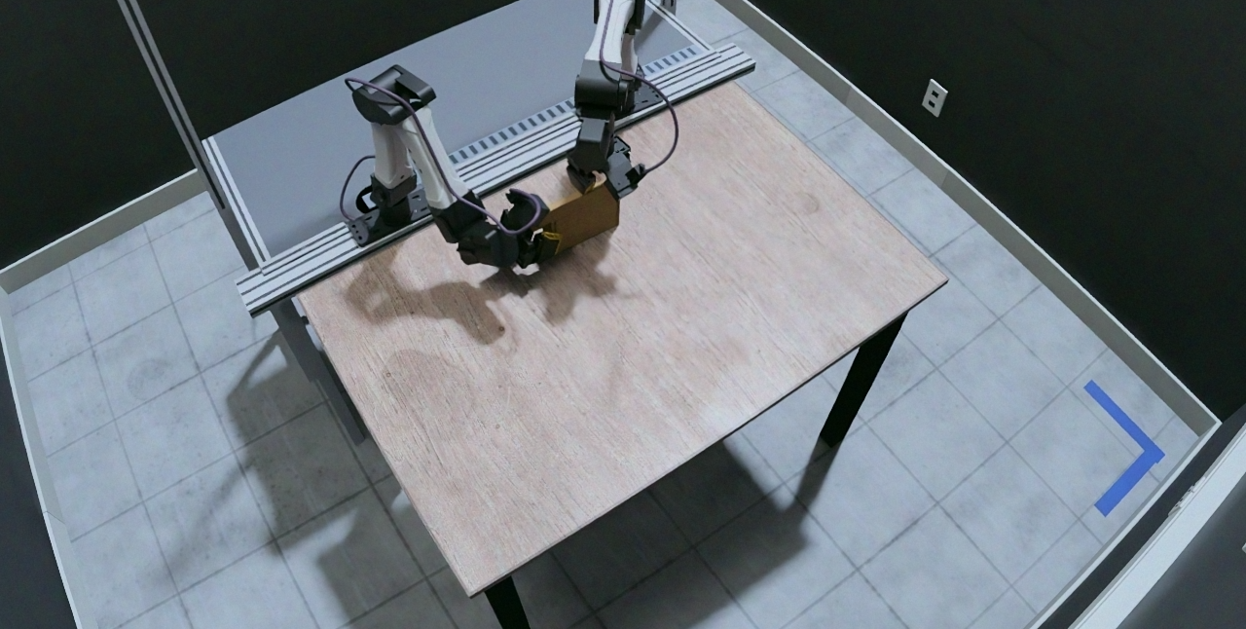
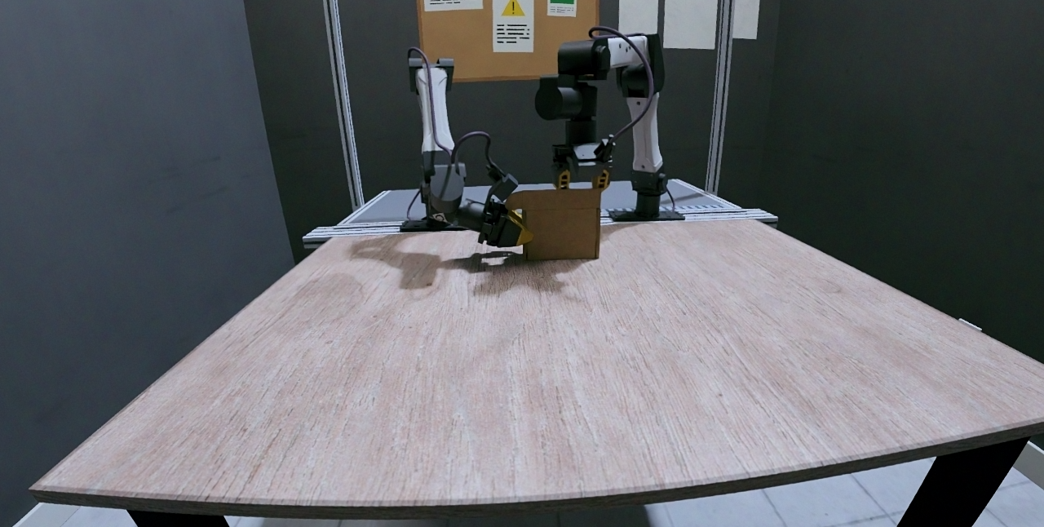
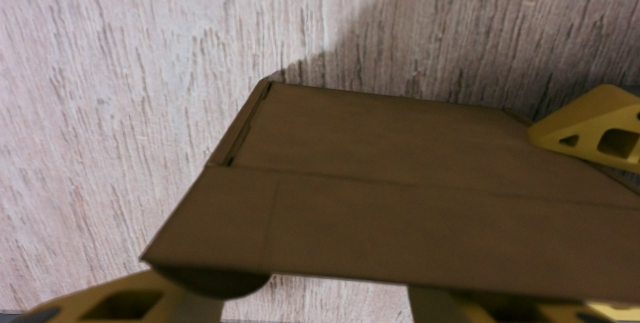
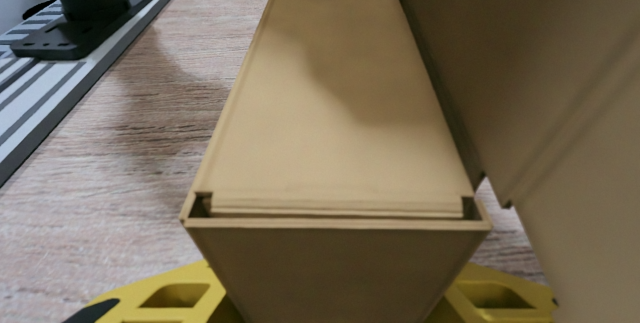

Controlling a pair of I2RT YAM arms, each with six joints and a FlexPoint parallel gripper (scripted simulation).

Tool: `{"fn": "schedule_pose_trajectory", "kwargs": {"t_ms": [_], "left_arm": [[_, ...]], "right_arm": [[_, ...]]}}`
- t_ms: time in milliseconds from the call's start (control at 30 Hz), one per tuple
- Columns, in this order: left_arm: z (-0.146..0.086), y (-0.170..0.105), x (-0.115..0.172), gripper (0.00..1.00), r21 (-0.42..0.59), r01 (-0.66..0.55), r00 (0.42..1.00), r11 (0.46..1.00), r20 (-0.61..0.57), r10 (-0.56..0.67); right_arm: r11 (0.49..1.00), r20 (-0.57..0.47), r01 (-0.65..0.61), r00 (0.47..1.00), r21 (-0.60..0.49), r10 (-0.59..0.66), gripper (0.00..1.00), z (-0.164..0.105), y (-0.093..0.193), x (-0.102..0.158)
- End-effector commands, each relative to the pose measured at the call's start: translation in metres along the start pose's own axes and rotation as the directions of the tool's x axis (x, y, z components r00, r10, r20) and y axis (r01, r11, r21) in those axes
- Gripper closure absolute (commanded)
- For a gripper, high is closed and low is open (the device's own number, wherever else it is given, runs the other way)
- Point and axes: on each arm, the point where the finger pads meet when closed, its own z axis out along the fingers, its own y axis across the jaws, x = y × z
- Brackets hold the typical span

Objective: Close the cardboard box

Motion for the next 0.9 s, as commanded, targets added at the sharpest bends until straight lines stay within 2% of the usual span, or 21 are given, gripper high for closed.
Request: {"fn": "schedule_pose_trajectory", "kwargs": {"t_ms": [0, 867], "left_arm": [[0.0010, -0.0147, -0.0017, 0.45, 0.025, -0.029, 1.000, 0.999, 0.008, 0.029], [0.0016, -0.0150, -0.0021, 0.45, 0.024, -0.040, 0.999, 0.999, 0.007, 0.039]], "right_arm": [[1.000, 0.009, 0.029, 1.000, 0.002, -0.029, 0.55, 0.0004, -0.0018, -0.0045], [1.000, 0.009, 0.029, 1.000, 0.002, -0.029, 0.55, 0.0004, -0.0018, -0.0045]]}}
